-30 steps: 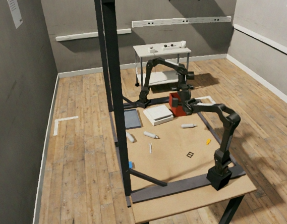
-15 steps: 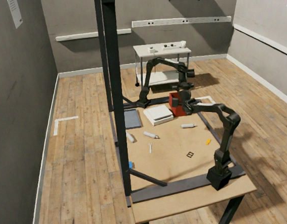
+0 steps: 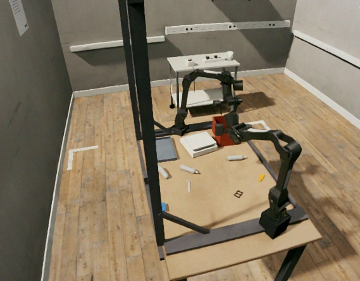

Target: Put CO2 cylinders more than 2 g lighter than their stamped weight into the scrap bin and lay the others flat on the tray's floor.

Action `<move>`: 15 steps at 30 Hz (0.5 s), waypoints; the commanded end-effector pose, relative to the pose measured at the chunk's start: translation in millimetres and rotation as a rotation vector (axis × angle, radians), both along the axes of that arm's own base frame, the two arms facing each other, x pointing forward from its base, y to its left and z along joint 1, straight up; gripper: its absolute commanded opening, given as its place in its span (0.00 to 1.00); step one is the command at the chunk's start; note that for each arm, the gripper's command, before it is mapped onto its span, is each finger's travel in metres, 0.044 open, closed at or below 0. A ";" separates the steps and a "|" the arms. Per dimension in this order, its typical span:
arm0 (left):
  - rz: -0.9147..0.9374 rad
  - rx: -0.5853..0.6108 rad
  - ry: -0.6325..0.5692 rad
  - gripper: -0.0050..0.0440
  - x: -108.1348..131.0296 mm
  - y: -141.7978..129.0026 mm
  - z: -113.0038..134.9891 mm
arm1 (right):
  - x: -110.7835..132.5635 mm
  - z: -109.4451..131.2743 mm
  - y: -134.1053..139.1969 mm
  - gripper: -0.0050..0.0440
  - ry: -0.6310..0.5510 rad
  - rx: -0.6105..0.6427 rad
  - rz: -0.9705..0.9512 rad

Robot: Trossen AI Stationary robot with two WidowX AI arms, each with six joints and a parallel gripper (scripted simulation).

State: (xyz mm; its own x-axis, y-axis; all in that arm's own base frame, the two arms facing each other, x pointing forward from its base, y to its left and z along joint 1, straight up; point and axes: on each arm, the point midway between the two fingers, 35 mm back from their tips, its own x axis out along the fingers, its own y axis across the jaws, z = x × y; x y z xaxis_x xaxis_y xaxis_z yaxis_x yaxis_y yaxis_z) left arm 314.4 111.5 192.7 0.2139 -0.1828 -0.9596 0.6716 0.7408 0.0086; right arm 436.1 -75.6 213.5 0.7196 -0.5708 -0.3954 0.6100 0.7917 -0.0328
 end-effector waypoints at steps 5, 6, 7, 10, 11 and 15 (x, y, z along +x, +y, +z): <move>-0.017 0.005 -0.031 1.00 -8.7 -56.2 -6.3 | 17.5 -5.9 1.7 1.00 0.215 -0.023 0.319; -0.018 0.004 -0.032 1.00 -9.3 -61.8 -8.1 | 18.1 -7.6 2.5 1.00 0.237 -0.025 0.358; -0.019 0.003 -0.032 1.00 -10.0 -67.6 -9.9 | 18.6 -9.2 3.4 1.00 0.259 -0.026 0.399; -0.020 0.001 -0.033 1.00 -10.7 -73.6 -11.8 | 18.9 -10.6 4.3 1.00 0.280 -0.026 0.440; -0.021 0.000 -0.033 1.00 -11.3 -79.5 -13.5 | 19.0 -11.9 5.2 1.00 0.297 -0.026 0.478; -0.027 -0.006 -0.036 1.00 -14.3 -106.8 -21.9 | 17.7 -15.7 9.8 1.00 0.359 -0.024 0.650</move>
State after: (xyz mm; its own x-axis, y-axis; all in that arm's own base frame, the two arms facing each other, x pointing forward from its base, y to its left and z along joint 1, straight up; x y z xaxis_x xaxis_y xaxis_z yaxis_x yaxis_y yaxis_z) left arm 303.3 28.2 170.6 0.2138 -0.1991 -0.9564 0.6889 0.7249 0.0031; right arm 449.9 -66.9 189.0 0.7525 -0.1984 -0.6280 0.1138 0.9784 -0.1728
